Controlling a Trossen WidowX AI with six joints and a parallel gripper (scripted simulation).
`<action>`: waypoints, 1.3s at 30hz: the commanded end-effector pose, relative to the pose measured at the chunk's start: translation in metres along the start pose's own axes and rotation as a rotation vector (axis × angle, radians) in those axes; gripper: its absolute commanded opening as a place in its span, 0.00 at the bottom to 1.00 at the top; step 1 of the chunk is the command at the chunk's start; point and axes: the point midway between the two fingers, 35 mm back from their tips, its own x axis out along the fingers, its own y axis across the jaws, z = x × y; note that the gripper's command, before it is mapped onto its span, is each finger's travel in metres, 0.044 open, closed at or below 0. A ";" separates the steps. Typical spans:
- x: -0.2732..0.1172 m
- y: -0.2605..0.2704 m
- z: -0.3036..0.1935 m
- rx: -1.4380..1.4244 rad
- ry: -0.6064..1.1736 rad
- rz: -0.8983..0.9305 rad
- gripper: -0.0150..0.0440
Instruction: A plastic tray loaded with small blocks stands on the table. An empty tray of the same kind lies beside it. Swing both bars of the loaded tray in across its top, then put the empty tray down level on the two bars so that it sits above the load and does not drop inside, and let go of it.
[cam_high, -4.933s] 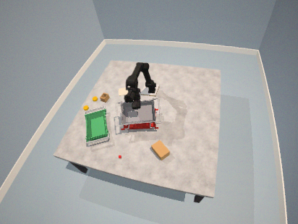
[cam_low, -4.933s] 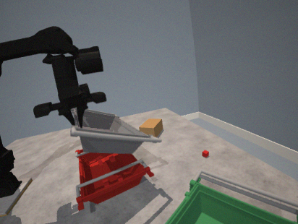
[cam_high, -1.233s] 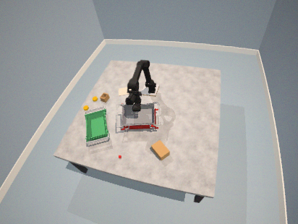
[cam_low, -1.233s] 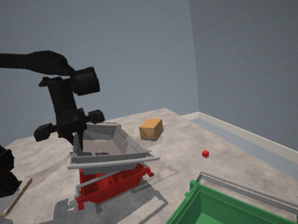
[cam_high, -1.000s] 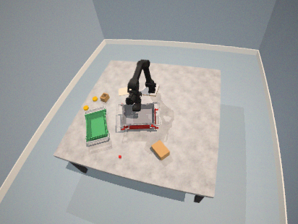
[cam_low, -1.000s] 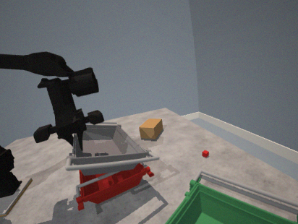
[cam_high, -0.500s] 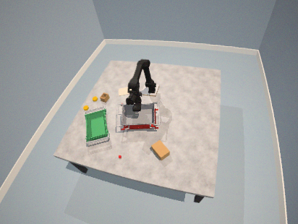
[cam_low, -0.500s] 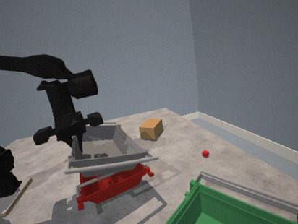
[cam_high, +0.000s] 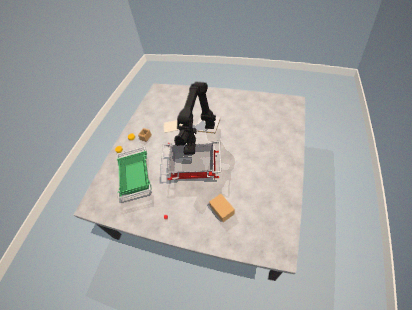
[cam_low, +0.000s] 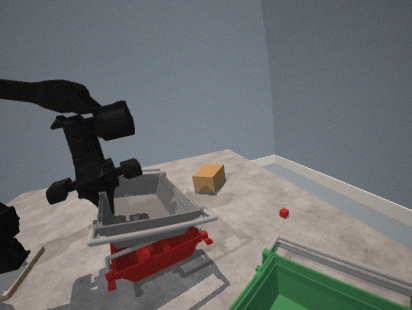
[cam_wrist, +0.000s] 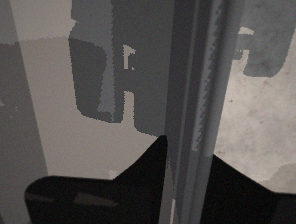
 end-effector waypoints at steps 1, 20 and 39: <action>0.009 -0.004 -0.001 -0.002 0.004 -0.022 0.25; 0.018 -0.007 -0.002 -0.002 0.004 -0.023 0.25; 0.027 -0.009 -0.003 -0.002 0.004 -0.023 0.25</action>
